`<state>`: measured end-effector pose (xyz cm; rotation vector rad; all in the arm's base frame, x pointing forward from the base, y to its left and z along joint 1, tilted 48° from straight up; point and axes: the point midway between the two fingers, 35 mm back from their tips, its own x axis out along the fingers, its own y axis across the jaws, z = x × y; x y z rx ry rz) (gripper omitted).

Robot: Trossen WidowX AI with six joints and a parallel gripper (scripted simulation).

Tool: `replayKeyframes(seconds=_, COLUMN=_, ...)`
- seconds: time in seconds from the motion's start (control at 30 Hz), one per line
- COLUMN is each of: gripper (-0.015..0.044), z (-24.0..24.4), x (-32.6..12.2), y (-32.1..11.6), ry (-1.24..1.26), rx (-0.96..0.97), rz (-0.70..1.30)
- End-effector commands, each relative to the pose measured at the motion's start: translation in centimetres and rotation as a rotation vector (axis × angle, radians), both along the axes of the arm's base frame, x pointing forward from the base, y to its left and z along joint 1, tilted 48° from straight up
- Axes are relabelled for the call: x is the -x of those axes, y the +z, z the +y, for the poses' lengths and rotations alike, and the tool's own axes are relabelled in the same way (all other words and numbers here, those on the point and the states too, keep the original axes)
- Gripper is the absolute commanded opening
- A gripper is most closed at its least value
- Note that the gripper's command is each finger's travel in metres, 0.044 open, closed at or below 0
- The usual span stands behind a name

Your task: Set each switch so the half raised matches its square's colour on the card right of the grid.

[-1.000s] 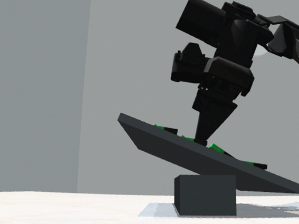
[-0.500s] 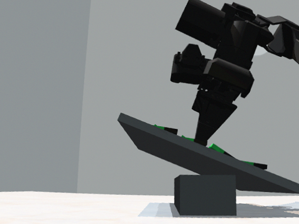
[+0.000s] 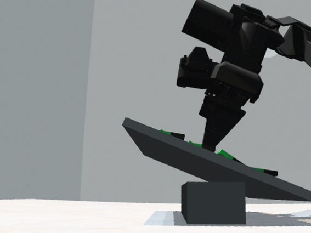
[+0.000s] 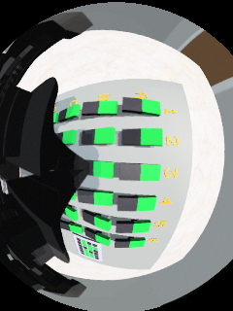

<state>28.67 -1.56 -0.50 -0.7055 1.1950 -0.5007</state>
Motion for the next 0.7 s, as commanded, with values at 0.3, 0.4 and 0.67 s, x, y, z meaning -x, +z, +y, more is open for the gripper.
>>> replayKeyframes(seconds=0.3, gripper=0.0000, z=4.5, x=1.7, y=4.3, ry=-0.016, rx=0.003, rz=0.022)
replayKeyframes(seconds=0.4, gripper=0.0000, z=4.0, x=1.9, y=4.8, ry=-0.016, rx=0.002, rz=0.023)
replayKeyframes(seconds=0.67, gripper=0.0000, z=-1.8, x=5.0, y=9.5, ry=-0.016, rx=0.006, rz=0.025)
